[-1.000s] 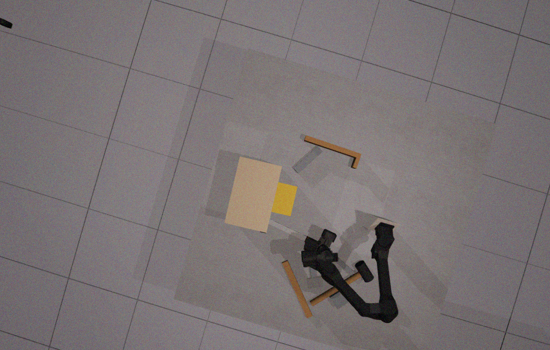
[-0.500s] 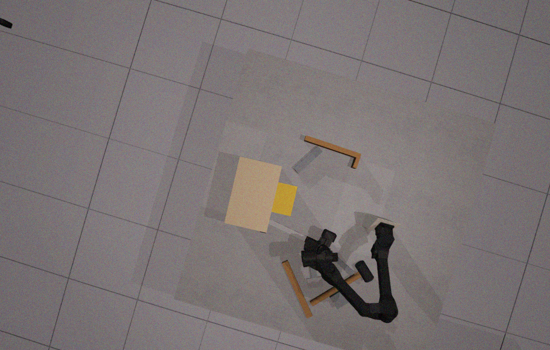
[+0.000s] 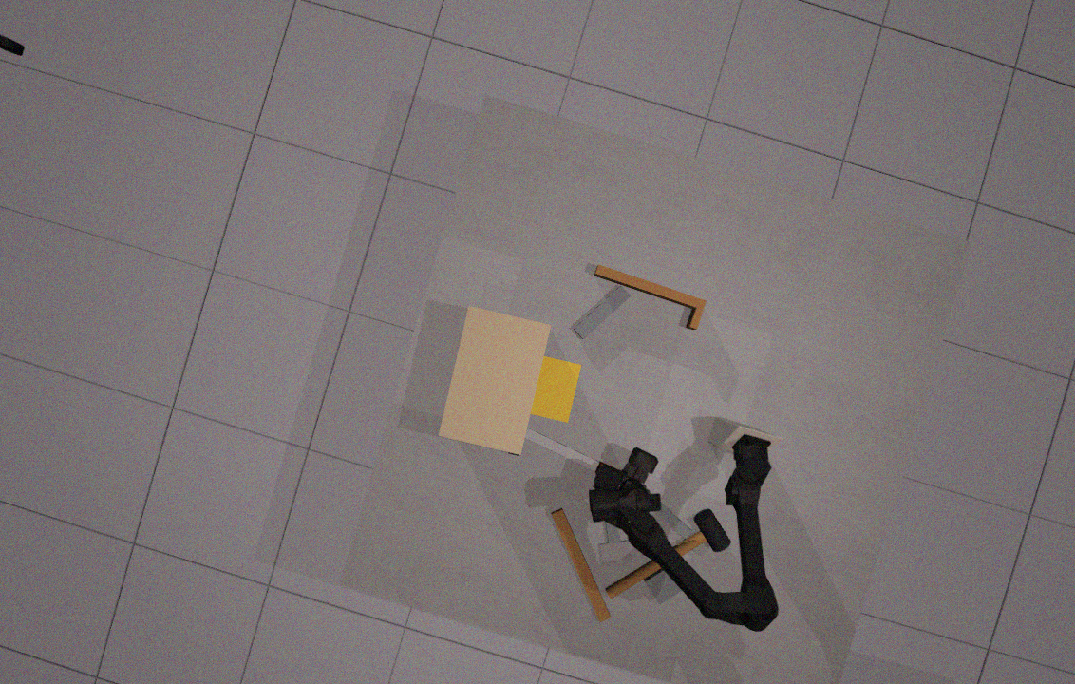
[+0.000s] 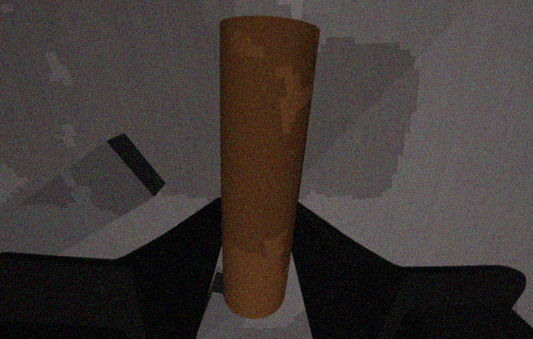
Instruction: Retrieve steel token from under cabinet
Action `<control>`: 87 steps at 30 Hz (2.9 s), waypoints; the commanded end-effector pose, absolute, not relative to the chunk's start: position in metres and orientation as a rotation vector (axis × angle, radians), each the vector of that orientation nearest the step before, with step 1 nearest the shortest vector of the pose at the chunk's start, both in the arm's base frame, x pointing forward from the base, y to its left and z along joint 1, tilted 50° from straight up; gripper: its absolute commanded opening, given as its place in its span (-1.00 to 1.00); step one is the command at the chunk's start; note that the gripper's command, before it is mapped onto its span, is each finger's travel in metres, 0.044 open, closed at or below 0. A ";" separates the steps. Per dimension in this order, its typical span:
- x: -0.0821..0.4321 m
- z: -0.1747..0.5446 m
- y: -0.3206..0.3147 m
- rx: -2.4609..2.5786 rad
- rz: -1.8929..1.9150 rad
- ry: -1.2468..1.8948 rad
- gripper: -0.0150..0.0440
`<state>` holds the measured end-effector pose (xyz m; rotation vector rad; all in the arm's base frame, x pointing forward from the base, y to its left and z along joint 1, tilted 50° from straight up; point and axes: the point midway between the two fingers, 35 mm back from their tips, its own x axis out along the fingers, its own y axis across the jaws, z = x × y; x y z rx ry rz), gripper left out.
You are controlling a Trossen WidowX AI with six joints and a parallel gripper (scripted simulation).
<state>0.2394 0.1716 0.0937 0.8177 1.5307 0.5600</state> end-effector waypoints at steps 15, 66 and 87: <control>0.229 0.095 0.174 0.817 0.548 1.518 -0.49; 0.221 0.067 0.145 0.756 0.600 1.489 -0.49; 0.217 0.056 0.137 0.746 0.607 1.499 0.04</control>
